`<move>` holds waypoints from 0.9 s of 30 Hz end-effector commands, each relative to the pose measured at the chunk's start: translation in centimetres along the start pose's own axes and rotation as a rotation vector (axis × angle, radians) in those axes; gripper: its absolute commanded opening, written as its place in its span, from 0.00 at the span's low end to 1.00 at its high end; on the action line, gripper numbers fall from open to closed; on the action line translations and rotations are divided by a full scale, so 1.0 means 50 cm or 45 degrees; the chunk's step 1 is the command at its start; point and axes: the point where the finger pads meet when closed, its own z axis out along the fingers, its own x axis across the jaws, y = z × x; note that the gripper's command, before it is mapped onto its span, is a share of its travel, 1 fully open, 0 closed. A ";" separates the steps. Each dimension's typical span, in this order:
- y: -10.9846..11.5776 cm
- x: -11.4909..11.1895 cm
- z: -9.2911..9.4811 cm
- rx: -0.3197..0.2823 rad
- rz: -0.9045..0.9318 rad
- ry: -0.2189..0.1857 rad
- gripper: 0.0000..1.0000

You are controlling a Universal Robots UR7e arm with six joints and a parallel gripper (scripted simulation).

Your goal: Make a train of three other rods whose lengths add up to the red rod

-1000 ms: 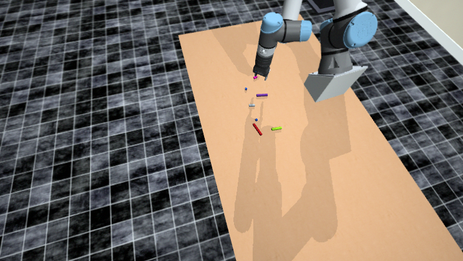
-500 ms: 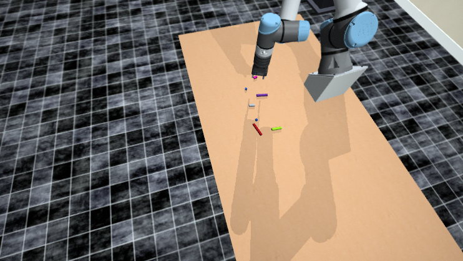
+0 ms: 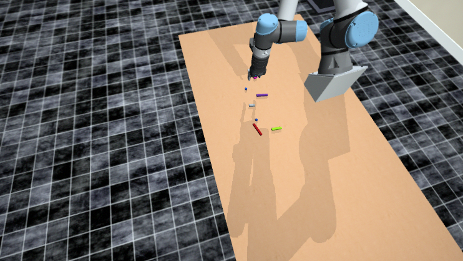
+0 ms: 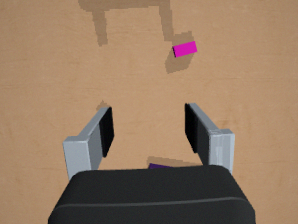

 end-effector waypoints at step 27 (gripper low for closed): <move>0.023 -0.079 -0.008 -0.001 -1.078 -0.013 1.00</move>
